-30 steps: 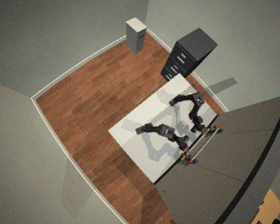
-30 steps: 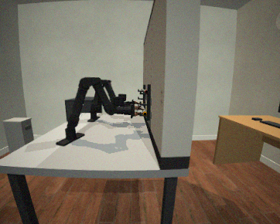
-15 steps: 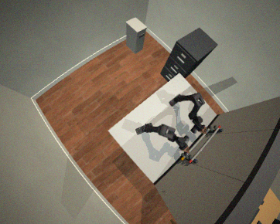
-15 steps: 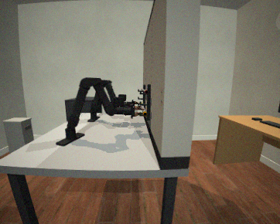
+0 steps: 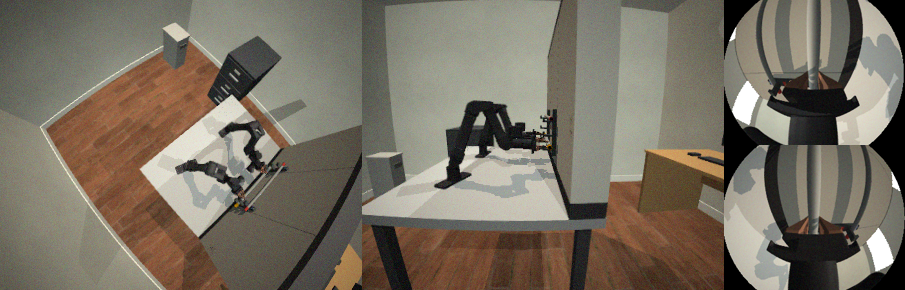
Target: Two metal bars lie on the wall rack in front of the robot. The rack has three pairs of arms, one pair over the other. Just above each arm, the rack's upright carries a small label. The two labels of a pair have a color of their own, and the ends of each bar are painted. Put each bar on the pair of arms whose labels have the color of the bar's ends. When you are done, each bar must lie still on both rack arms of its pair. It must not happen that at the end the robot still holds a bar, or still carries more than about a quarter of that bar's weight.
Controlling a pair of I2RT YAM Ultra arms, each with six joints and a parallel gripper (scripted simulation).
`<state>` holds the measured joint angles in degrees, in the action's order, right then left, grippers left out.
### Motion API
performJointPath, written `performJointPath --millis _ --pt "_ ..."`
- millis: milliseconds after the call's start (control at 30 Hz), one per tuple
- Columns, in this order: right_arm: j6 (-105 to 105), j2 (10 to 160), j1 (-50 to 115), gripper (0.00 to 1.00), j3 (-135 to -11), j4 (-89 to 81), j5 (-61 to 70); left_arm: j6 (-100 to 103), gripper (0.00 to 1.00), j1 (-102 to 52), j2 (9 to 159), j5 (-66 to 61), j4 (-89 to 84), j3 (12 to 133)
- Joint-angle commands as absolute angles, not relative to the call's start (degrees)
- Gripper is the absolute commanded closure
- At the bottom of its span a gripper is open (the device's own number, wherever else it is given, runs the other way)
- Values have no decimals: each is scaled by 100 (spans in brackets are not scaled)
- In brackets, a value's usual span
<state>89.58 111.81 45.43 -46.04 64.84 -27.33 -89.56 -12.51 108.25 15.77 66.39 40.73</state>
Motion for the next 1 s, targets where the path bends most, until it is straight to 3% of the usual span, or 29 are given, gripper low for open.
performJointPath --millis 0,967 --pt "9001 11177 4530 83 -4547 6636 -2674 -9002 83 -1206 10832 1537 6830 4002" --pt "9002 11177 4530 45 -4547 6636 -2674 -9003 44 -1204 10835 1535 6837 4002"
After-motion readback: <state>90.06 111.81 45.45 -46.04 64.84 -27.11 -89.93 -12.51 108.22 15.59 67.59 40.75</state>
